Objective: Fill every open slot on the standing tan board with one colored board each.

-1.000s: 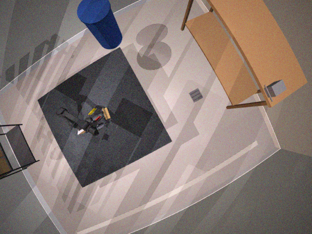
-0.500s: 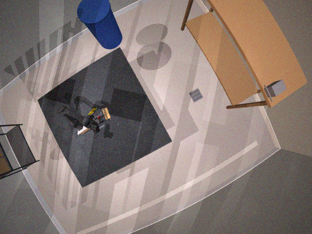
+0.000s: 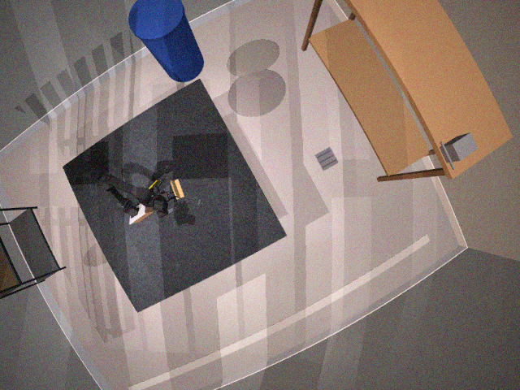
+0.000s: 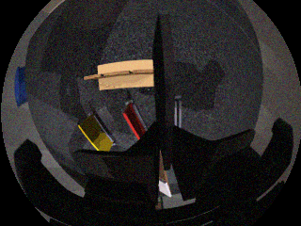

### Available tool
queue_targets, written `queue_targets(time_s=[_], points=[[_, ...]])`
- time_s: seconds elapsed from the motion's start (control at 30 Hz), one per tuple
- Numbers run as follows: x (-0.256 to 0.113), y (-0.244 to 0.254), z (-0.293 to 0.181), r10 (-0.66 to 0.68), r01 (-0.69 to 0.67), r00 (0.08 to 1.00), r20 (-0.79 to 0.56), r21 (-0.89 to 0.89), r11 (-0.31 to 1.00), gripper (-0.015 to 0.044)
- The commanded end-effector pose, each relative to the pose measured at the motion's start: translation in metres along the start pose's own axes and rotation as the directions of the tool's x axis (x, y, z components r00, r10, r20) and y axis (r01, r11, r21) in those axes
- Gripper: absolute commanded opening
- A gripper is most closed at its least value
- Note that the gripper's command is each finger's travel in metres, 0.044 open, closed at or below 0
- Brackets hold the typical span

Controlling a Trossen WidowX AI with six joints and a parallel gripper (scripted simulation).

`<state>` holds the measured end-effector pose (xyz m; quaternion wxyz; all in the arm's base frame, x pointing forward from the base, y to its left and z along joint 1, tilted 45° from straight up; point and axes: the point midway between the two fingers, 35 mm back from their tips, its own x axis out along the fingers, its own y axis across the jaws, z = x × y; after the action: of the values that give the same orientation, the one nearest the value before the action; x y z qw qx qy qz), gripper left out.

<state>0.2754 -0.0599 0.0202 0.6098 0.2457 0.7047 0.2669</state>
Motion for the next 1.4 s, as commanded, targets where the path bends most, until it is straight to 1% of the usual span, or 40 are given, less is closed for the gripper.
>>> queue_targets(time_s=[0.0,0.5,0.9,1.37], points=[[-0.002,0.007,0.008,0.002,-0.002,1.0,0.01,0.009,1.0,0.0],[-0.001,0.036,0.03,0.02,-0.02,1.0,0.014,0.038,0.999,0.0],[0.019,0.036,0.031,0.021,-0.021,1.0,0.015,0.038,0.999,0.0],[0.028,0.037,0.031,0.021,-0.021,1.0,0.015,0.038,0.999,0.0]])
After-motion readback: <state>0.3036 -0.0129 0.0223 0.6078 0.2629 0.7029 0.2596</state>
